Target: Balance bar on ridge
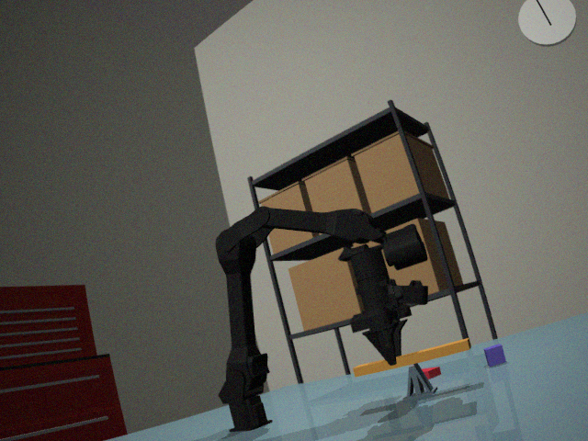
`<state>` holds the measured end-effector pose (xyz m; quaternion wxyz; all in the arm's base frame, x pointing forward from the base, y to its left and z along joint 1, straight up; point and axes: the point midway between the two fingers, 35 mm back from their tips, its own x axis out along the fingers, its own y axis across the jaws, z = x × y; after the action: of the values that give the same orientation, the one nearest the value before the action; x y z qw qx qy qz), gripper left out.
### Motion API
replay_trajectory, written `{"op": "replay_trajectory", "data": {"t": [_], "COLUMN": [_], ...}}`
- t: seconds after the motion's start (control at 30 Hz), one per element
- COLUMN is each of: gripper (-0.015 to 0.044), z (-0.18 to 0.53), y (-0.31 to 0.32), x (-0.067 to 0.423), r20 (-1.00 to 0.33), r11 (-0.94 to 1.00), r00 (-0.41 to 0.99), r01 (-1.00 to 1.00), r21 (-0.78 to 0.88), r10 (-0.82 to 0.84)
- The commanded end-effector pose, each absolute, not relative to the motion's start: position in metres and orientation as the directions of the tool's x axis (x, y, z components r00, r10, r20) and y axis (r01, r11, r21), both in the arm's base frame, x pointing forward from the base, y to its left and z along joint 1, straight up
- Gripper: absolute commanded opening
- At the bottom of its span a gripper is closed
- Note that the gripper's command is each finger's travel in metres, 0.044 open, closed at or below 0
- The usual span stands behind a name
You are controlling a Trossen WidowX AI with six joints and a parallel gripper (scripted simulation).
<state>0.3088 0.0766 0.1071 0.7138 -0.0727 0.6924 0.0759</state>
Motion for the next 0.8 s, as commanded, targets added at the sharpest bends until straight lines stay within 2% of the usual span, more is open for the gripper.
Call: {"op": "replay_trajectory", "data": {"t": [0.0,0.77], "gripper": [0.0,0.0], "z": [0.1051,0.107], "y": [0.0765,0.0766], "x": [0.3088,0.3088], "r20": [-1.0,-1.0], "r11": [0.977,0.978], "r00": [0.029,0.03], "r01": [-0.214,-0.209], "r21": [0.001,0.001], "r10": [0.007,0.008]}}
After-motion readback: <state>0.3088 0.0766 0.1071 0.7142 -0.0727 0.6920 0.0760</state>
